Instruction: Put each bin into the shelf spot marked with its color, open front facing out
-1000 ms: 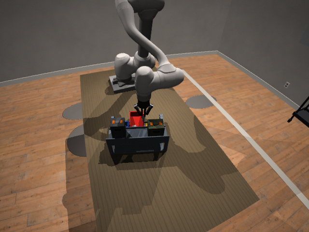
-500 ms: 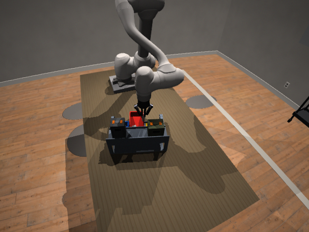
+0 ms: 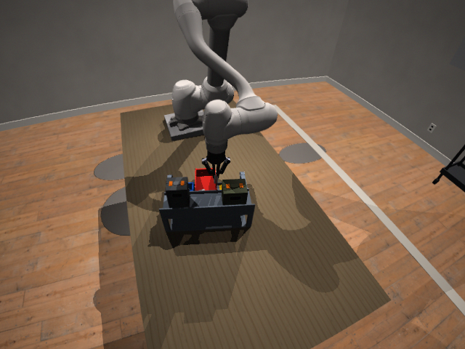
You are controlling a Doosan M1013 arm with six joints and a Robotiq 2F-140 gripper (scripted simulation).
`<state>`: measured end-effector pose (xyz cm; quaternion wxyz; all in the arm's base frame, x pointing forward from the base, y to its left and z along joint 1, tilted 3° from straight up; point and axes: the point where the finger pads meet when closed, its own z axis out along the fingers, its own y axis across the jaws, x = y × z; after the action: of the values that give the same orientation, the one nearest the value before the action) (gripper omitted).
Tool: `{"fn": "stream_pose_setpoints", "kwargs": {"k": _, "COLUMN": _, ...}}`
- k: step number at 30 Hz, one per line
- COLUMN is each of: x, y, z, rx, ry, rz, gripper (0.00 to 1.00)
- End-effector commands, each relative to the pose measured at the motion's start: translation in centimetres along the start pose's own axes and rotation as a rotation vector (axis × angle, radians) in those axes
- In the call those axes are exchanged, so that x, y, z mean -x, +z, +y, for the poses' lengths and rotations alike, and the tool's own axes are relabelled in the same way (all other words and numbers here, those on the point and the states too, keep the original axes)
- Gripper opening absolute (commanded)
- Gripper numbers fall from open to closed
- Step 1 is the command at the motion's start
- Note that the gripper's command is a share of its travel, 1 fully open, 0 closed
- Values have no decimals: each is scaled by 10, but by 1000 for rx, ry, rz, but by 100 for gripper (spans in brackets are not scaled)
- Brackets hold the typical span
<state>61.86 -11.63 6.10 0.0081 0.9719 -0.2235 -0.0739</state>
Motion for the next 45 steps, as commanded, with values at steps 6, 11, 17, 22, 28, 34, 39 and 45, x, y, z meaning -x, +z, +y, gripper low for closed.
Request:
{"fn": "stream_pose_setpoints", "kwargs": {"k": 6, "x": -4, "y": 0, "z": 0, "rx": 0, "ry": 0, "rz": 8, "gripper": 10}}
{"fn": "stream_pose_setpoints", "kwargs": {"k": 11, "x": -7, "y": 0, "z": 0, "rx": 0, "ry": 0, "rz": 13, "gripper": 10}}
{"fn": "stream_pose_setpoints", "kwargs": {"k": 17, "x": -9, "y": -1, "z": 0, "rx": 0, "ry": 0, "rz": 16, "gripper": 10}}
{"fn": "stream_pose_setpoints", "kwargs": {"k": 22, "x": -11, "y": -1, "z": 0, "rx": 0, "ry": 0, "rz": 19, "gripper": 10}}
{"fn": "stream_pose_setpoints", "kwargs": {"k": 28, "x": -12, "y": -1, "z": 0, "rx": 0, "ry": 0, "rz": 20, "gripper": 10}}
{"fn": "stream_pose_setpoints", "kwargs": {"k": 34, "x": -12, "y": -1, "z": 0, "rx": 0, "ry": 0, "rz": 21, "gripper": 10}}
{"fn": "stream_pose_setpoints", "kwargs": {"k": 39, "x": -12, "y": -1, "z": 0, "rx": 0, "ry": 0, "rz": 21, "gripper": 10}}
{"fn": "stream_pose_setpoints", "kwargs": {"k": 45, "x": -12, "y": -1, "z": 0, "rx": 0, "ry": 0, "rz": 21, "gripper": 10}}
